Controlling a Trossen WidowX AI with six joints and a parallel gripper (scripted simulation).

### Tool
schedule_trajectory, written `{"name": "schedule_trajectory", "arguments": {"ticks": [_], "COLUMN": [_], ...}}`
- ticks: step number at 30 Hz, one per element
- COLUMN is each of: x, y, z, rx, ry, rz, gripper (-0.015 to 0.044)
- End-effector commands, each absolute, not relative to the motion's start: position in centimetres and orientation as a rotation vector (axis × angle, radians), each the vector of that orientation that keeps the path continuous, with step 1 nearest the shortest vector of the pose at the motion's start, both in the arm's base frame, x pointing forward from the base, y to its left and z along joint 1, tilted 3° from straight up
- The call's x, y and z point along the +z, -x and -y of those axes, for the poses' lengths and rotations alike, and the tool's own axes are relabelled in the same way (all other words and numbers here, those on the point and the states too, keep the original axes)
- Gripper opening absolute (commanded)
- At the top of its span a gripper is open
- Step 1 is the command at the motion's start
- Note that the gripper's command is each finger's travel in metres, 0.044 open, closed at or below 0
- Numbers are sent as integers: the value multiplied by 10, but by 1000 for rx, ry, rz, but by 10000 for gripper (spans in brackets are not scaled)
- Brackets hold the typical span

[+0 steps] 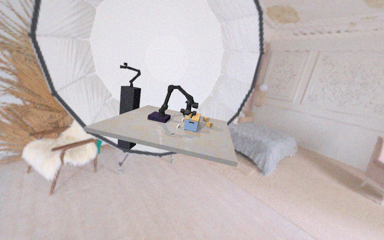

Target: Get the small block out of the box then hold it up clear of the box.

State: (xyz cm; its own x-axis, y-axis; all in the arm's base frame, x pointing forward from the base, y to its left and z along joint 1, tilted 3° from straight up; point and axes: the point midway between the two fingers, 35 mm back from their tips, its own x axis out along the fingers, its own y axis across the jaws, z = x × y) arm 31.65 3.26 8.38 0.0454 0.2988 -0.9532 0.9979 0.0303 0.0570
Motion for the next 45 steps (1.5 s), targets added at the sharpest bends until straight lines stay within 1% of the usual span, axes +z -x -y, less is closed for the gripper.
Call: {"name": "schedule_trajectory", "arguments": {"ticks": [1, 34, 37, 42, 45], "x": [84, 81, 95, 143, 145], "y": [-315, -312, -312, -307, -307], "z": [-44, -140, -140, -139, -139], "rx": [-977, -973, -971, -963, -962], "ry": [-1426, -1431, -1431, -1428, -1428], "rz": [-1405, -1410, -1412, -1418, -1418], "gripper": [400, 400, 400, 400, 400]}}
